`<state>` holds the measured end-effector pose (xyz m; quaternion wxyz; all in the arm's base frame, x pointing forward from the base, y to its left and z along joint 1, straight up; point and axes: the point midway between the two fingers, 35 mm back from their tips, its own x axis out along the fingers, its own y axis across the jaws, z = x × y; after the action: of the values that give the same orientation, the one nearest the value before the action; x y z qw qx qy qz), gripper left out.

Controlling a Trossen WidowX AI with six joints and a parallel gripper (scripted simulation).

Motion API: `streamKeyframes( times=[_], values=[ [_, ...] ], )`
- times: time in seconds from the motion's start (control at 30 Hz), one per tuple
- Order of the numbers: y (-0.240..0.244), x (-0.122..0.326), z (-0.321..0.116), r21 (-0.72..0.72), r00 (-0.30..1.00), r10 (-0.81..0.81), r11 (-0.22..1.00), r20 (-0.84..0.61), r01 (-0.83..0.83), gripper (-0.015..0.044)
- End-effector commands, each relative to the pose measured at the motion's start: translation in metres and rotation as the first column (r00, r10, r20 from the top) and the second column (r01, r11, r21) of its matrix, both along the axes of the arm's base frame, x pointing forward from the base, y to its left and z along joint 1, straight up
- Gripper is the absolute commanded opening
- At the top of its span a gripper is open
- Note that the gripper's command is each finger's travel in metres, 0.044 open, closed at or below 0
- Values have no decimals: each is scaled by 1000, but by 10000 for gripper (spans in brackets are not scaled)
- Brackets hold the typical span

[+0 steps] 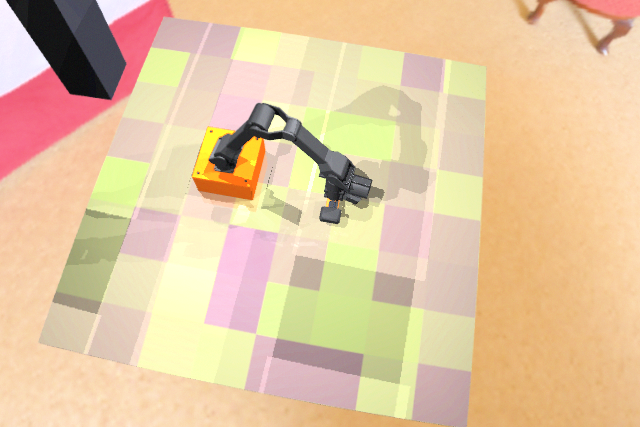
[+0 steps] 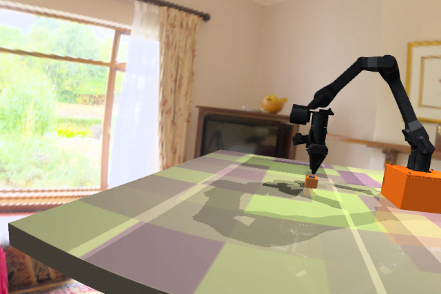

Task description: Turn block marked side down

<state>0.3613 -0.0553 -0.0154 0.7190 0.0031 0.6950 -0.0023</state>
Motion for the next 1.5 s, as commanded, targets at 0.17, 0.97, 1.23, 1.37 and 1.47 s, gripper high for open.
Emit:
streamKeyframes(
  times=[0.17,0.97,1.23,1.37,1.47],
  values=[
    [0,-2,-16,-1,1000,-4,1000,-12,4,440],
    [0,-2,-37,-1,1000,-4,1000,-12,4,263],
    [0,-2,-37,-1,1000,-4,1000,-12,4,209],
    [0,-2,-37,-1,1000,-4,1000,-12,4,183],
    [0,-2,-37,-1,1000,-4,1000,-12,4,162]
  ],
)
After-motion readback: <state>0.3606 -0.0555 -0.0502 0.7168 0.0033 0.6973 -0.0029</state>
